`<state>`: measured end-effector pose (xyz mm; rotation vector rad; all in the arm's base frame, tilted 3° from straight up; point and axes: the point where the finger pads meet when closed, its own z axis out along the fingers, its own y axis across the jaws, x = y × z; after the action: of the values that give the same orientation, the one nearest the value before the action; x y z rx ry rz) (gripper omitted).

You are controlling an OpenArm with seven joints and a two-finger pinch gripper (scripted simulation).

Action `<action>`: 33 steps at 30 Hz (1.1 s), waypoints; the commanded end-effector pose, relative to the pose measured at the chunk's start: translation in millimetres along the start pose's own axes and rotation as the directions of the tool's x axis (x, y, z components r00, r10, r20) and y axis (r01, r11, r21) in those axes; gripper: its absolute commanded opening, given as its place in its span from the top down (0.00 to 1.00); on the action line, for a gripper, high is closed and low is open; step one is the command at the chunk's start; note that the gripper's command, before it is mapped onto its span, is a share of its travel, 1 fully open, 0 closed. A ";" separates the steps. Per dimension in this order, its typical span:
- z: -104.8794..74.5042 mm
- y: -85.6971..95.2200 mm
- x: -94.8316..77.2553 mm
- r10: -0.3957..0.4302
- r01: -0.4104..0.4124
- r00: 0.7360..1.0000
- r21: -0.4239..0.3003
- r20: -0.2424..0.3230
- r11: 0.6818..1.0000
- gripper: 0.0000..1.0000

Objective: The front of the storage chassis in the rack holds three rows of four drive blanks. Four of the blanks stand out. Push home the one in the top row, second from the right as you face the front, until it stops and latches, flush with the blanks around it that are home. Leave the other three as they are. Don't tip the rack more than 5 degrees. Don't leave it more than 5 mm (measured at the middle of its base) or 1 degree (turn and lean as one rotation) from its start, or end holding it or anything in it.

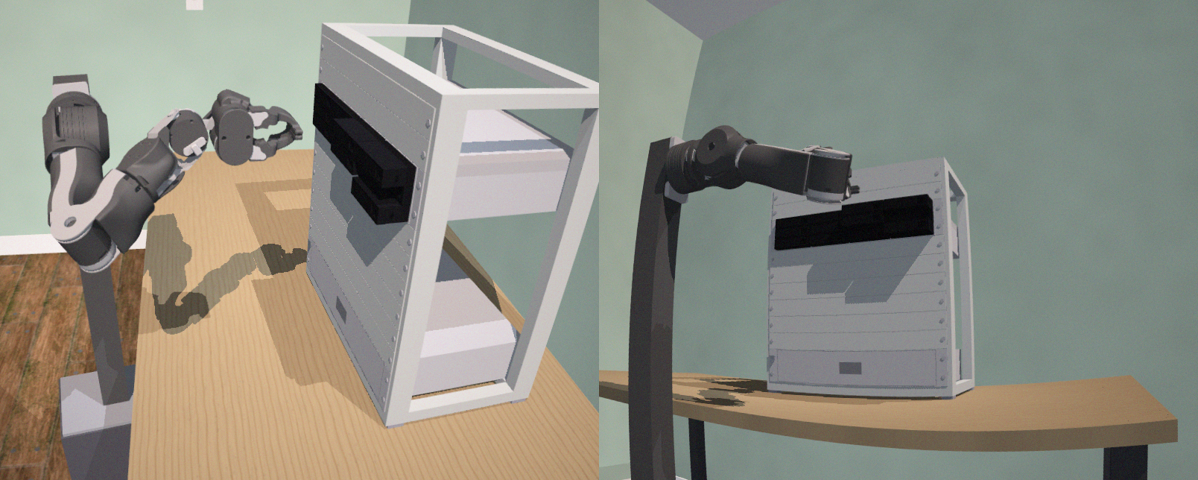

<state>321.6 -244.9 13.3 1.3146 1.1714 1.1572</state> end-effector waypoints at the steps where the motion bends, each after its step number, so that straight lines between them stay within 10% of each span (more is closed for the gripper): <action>1: 0.4 2.8 -0.5 0.000 0.000 1.000 -0.013 0.006 1.000 1.00; 33: 40.2 5.7 -1.5 -0.002 0.002 1.000 -0.023 0.010 1.000 1.00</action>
<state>361.2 -249.1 15.7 1.3076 1.1508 1.1615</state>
